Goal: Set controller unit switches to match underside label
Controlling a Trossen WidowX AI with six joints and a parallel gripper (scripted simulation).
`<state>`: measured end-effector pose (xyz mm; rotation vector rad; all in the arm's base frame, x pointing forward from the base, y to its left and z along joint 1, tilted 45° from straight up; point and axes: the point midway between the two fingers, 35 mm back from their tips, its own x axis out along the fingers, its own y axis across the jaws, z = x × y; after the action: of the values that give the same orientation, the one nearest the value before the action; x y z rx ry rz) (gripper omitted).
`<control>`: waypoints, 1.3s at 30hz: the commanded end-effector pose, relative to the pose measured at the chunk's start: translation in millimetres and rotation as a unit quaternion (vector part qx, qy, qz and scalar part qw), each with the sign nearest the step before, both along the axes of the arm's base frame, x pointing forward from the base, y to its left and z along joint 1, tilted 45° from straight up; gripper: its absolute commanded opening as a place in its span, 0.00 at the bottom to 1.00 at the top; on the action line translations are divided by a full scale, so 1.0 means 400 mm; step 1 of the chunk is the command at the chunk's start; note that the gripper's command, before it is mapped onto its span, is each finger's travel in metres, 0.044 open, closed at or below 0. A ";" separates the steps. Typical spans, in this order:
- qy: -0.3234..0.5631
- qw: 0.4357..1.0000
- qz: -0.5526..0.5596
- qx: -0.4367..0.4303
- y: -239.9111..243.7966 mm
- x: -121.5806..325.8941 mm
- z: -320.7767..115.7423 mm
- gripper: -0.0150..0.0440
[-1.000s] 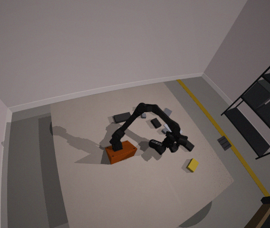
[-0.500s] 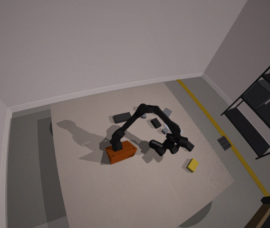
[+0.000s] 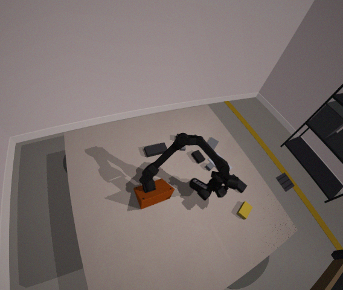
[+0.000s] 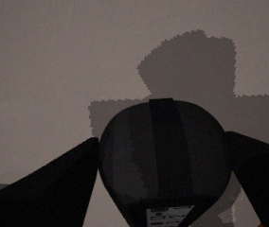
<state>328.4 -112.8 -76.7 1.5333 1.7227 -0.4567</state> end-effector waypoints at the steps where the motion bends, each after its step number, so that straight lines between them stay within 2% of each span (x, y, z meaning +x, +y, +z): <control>1: 0.009 1.000 0.005 0.011 0.024 -0.002 -0.013 0.83; 39: 0.009 1.000 0.005 0.011 0.052 0.007 -0.082 0.83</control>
<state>331.3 -96.6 -107.4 1.5306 1.7447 -0.4515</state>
